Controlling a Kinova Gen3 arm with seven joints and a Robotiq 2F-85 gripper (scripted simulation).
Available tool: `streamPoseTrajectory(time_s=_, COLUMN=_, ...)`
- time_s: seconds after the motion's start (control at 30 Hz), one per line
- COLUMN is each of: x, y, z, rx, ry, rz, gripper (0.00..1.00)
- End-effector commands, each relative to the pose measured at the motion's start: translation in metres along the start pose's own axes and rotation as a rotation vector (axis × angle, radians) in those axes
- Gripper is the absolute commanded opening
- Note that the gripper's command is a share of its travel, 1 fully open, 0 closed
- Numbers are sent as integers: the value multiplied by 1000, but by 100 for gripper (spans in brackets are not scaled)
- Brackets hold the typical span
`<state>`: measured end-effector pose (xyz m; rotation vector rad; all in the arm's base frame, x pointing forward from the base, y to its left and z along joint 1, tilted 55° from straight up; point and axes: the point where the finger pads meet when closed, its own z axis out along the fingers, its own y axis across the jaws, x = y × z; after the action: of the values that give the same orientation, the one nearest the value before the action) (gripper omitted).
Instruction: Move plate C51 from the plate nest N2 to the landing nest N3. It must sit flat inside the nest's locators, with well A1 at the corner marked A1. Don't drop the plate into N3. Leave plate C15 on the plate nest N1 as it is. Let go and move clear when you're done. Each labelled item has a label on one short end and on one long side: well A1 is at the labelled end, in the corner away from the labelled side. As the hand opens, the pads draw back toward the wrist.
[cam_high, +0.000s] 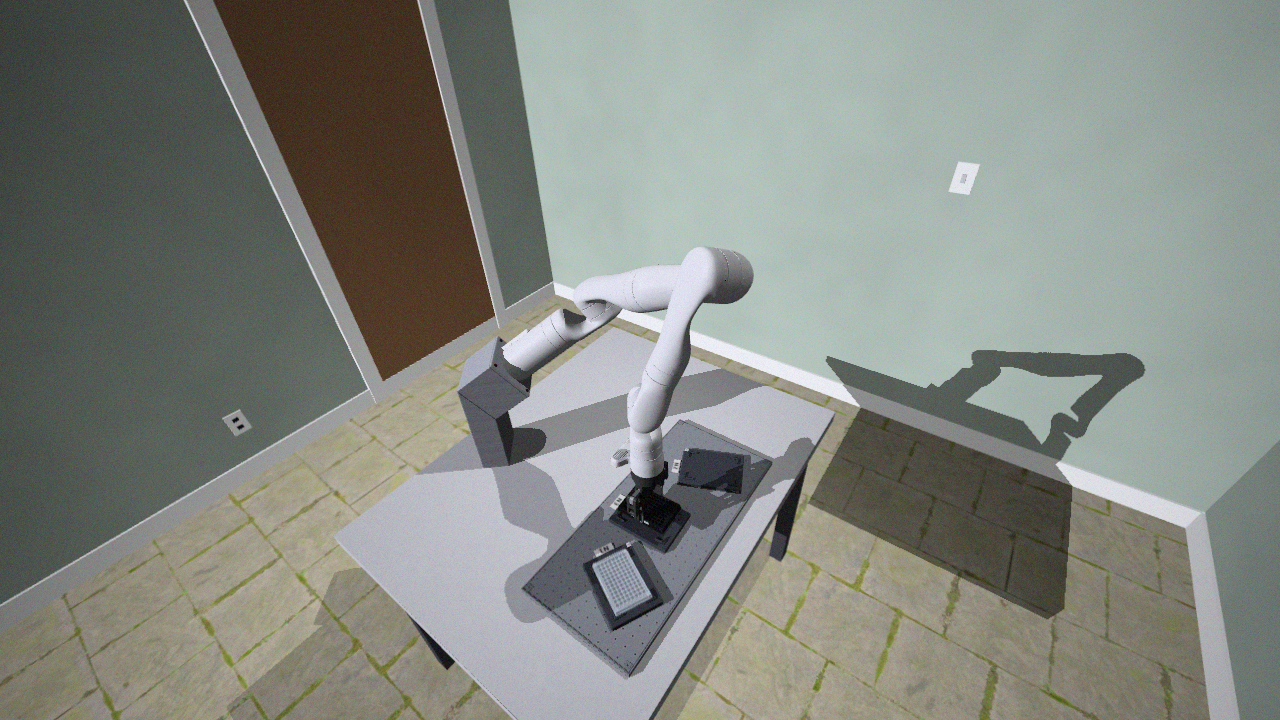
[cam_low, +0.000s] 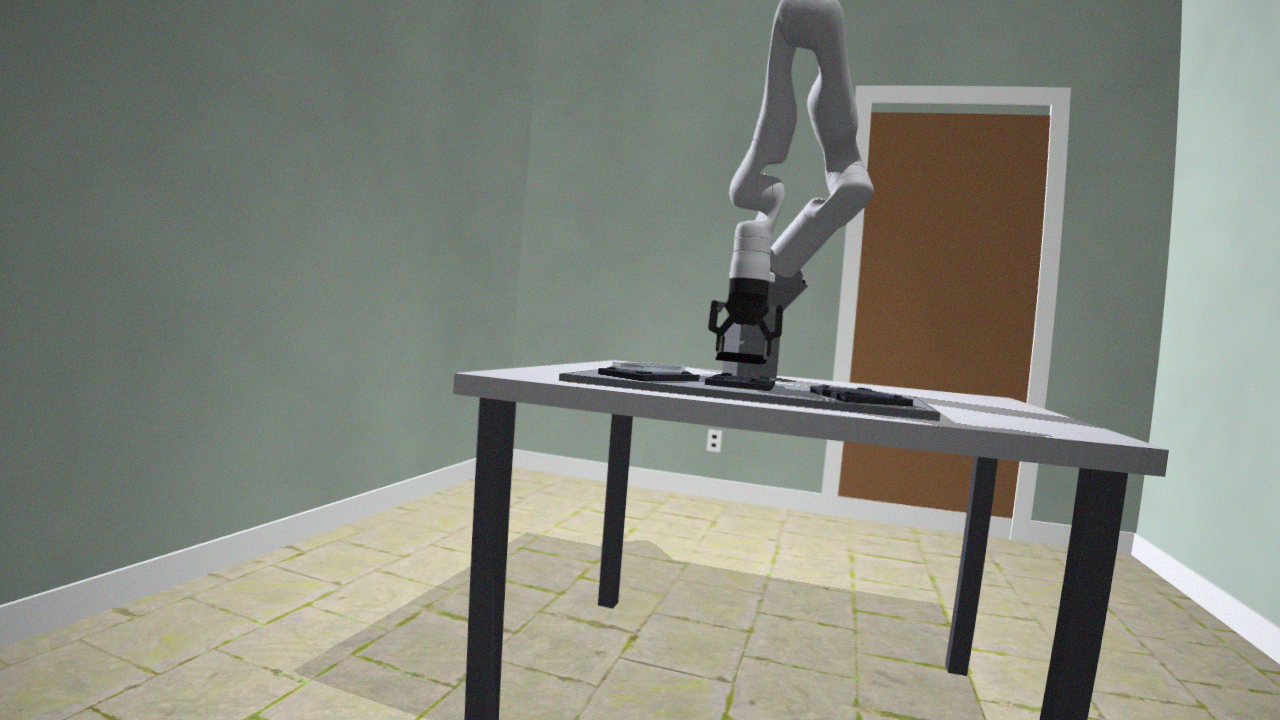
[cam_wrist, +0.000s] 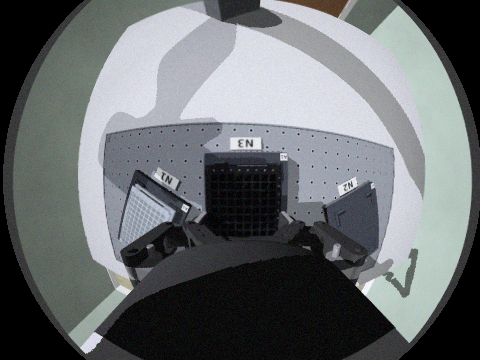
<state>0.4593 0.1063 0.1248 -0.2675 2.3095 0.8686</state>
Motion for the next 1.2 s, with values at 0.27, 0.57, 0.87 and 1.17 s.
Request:
streamPoseTrajectory(time_s=0.27, x=2, y=4, z=6, rx=-7, ry=6, rz=-3, gripper=0)
streamPoseTrajectory(time_s=0.57, x=2, y=4, z=6, rx=-7, ry=6, rz=-3, gripper=0)
streamPoseTrajectory(time_s=0.87, x=2, y=3, z=11, rx=-7, ry=6, rz=-3, gripper=0)
streamPoseTrajectory(time_s=1.17, x=2, y=5, z=23, rx=-7, ry=6, rz=-3, gripper=0)
